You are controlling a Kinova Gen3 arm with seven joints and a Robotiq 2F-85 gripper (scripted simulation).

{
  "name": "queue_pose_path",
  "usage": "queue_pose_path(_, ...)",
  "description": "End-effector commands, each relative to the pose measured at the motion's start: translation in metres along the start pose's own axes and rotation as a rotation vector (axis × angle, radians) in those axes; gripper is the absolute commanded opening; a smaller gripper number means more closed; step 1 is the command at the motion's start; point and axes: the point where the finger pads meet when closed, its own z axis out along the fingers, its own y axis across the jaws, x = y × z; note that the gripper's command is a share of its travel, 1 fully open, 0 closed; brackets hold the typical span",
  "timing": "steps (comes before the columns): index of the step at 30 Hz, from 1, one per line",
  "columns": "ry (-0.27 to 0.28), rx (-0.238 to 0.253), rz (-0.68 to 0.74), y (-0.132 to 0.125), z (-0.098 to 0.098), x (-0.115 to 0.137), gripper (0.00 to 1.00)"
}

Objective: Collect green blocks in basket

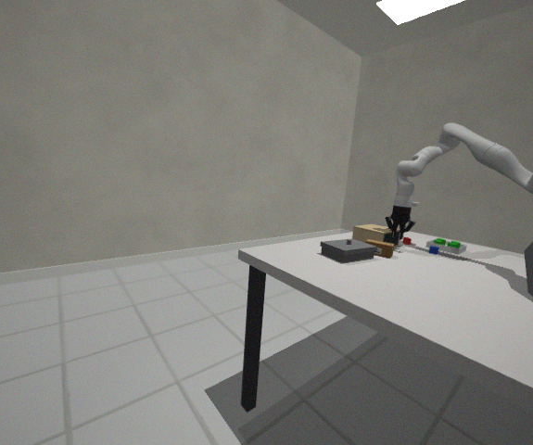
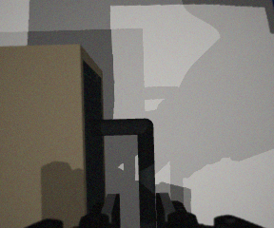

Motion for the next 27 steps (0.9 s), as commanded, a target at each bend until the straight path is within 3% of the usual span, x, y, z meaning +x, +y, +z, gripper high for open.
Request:
queue_pose_path(1,0.0,-0.003,0.0,-0.001,-0.001,0.0,0.3)
queue_pose_path(12,0.0,-0.003,0.0,-0.001,-0.01,0.0,0.3)
queue_pose_path(27,0.0,-0.003,0.001,-0.001,-0.048,0.0,0.3)
